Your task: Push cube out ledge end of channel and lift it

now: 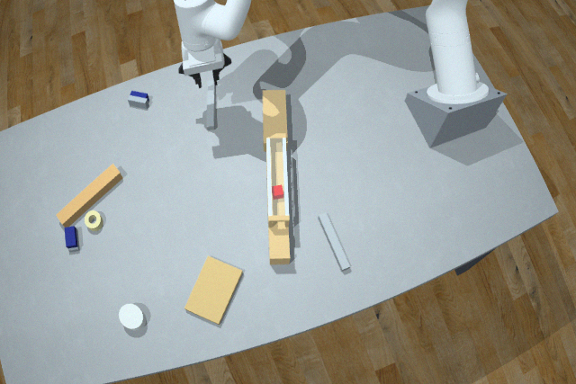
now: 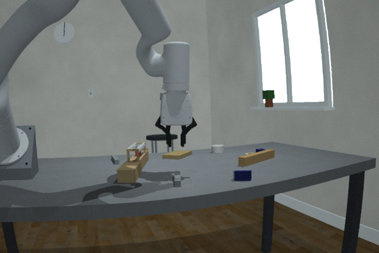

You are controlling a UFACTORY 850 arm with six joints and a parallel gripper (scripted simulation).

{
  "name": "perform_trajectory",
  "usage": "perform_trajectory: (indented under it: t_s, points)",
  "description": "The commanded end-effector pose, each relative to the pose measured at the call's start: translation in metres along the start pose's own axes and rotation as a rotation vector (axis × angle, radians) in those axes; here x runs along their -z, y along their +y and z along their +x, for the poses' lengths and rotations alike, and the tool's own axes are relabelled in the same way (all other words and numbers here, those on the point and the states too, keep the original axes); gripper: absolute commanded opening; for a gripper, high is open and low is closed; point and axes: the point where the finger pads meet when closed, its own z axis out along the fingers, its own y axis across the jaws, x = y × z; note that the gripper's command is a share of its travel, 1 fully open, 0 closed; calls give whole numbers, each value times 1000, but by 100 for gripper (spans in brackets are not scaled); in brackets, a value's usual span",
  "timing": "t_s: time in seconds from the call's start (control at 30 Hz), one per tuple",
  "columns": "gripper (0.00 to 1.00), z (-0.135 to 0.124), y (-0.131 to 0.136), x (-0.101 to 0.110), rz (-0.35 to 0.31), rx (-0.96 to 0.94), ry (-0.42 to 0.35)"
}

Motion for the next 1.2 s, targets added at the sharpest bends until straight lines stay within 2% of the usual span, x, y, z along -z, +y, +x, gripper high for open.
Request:
perform_trajectory:
  t_s: [0.0, 0.87, 1.0, 1.17]
  points:
    - [39, 0, 1, 1, -36, -107, -43]
    - [39, 0, 1, -1, -36, -107, -43]
    - [39, -1, 1, -14, -37, -107, -43]
    - [39, -2, 2, -48, -37, -107, -43]
